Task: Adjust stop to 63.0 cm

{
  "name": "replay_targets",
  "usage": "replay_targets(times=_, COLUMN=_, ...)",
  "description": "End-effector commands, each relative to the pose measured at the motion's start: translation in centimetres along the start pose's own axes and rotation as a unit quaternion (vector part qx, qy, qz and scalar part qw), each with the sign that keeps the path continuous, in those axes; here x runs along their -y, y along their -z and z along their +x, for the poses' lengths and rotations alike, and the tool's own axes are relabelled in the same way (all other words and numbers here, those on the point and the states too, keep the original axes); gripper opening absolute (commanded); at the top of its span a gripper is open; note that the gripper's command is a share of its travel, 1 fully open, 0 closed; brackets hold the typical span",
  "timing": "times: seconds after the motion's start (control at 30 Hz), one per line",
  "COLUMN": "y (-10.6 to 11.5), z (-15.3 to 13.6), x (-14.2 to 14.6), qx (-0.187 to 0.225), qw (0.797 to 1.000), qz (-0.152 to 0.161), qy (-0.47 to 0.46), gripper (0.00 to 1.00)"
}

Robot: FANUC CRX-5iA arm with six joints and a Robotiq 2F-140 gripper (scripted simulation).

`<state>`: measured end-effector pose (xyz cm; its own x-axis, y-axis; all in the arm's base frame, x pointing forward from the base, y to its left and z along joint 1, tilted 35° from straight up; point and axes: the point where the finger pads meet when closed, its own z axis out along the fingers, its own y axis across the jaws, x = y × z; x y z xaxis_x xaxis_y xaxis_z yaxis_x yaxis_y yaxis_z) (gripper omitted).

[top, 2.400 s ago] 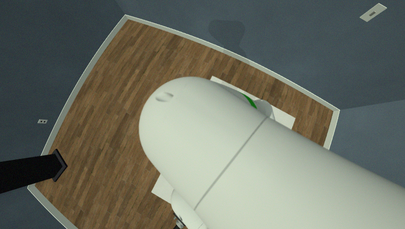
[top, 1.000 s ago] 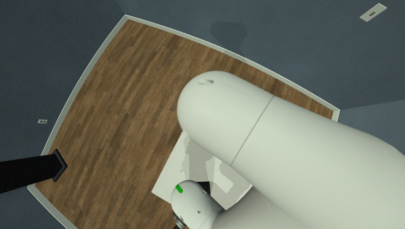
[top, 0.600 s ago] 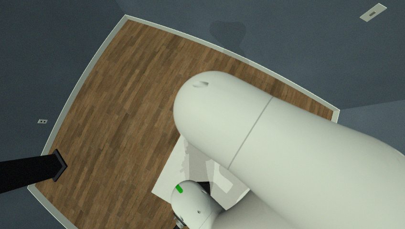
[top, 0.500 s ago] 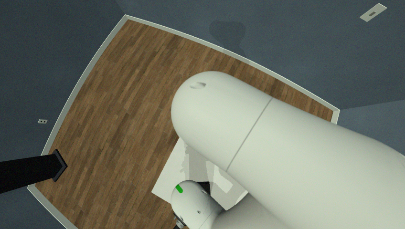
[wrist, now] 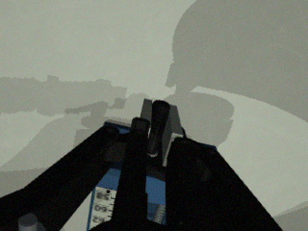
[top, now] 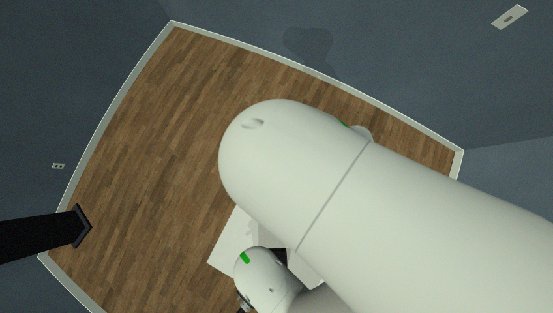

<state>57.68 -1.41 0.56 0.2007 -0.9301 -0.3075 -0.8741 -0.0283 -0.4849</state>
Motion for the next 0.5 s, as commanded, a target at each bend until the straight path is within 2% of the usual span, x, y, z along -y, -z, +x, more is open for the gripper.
replay_targets(times=0.0, y=0.5, z=0.0, x=-0.2, qx=0.0, qw=1.0, qz=0.0, qy=0.0, gripper=0.04)
replay_targets(times=0.47, y=1.7, z=0.0, x=-1.3, qx=0.0, qw=1.0, qz=0.0, qy=0.0, gripper=0.04)
